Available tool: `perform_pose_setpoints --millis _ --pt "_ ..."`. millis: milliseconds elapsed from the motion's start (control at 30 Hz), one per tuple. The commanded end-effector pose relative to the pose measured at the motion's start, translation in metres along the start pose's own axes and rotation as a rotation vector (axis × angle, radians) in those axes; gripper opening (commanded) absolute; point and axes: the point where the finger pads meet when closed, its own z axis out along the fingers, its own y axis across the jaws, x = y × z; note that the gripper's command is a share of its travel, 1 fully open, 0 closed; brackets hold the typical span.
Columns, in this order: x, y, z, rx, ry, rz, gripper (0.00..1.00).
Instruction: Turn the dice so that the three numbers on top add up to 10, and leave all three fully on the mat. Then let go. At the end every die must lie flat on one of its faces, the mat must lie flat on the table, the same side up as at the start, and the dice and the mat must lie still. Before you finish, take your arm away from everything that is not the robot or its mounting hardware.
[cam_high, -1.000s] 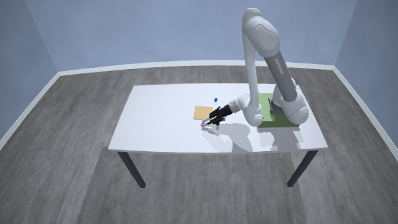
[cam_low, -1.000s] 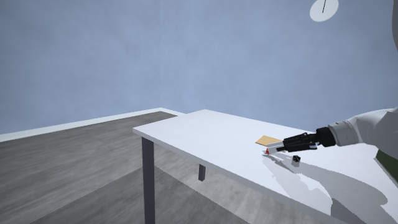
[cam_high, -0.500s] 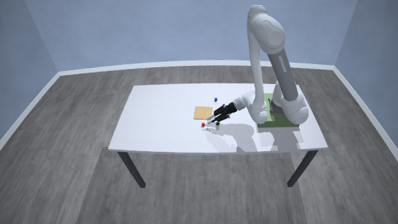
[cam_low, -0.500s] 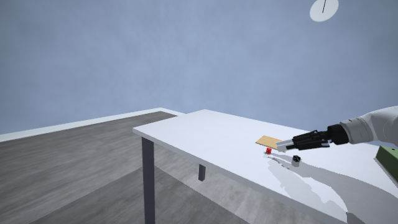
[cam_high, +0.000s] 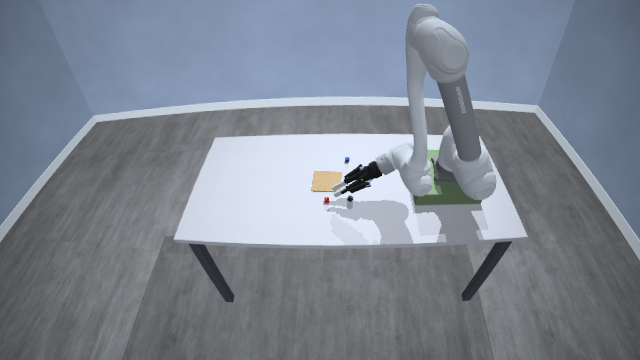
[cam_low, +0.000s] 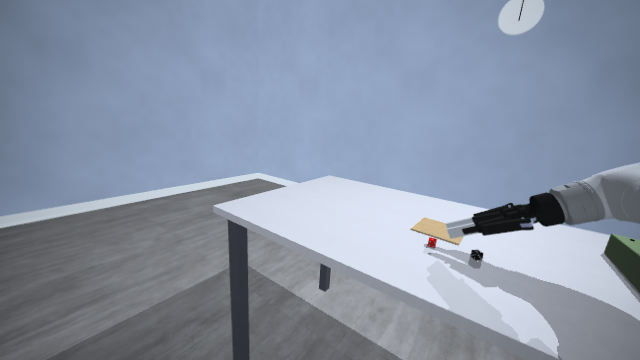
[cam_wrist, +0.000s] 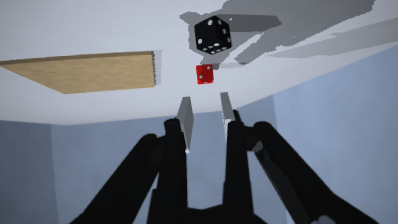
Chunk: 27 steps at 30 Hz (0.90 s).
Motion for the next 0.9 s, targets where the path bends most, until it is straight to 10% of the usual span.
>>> perform_pose_setpoints --millis 0,567,867 --pt "-0.016 0.0 -0.009 0.0 0.001 0.0 0.21" --pt "-0.039 0.0 -0.02 0.0 0.013 0.0 0.21" --pt "-0.049 0.0 -0.013 -0.001 0.173 0.0 0.21"
